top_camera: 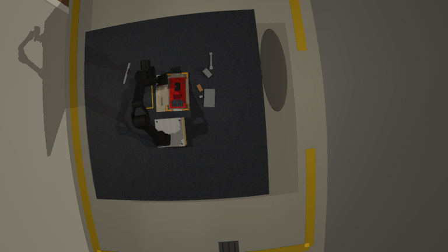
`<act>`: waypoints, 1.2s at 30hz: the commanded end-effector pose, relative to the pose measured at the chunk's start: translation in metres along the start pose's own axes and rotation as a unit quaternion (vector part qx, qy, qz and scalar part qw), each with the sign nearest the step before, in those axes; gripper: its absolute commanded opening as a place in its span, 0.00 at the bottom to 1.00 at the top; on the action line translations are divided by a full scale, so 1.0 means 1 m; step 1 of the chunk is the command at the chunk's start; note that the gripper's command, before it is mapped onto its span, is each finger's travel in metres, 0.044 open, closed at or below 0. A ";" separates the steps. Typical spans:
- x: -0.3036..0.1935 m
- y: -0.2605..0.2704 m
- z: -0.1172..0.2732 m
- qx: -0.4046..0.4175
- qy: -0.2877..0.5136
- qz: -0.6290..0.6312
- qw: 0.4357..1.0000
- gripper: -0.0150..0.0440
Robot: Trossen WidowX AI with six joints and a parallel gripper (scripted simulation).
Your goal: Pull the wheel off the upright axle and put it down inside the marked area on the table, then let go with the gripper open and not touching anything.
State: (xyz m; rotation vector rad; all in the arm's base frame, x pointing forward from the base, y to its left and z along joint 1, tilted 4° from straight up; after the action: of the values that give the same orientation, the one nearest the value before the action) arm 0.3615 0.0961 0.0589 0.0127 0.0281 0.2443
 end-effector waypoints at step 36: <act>-0.018 0.041 0.037 0.003 0.001 -0.001 1.000 0.25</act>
State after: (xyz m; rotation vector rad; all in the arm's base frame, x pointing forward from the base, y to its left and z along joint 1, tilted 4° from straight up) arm 0.3426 0.1208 0.0946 0.0102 0.0324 0.2447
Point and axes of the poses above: the point midway between the two fingers, 35 mm back from their tips, its own z axis back along the fingers, its own y axis across the jaws, x = y × z, the point moved 4 cm from there along z, back along the fingers, and after that the axes turned 4 degrees about z, right-handed, at the moved point
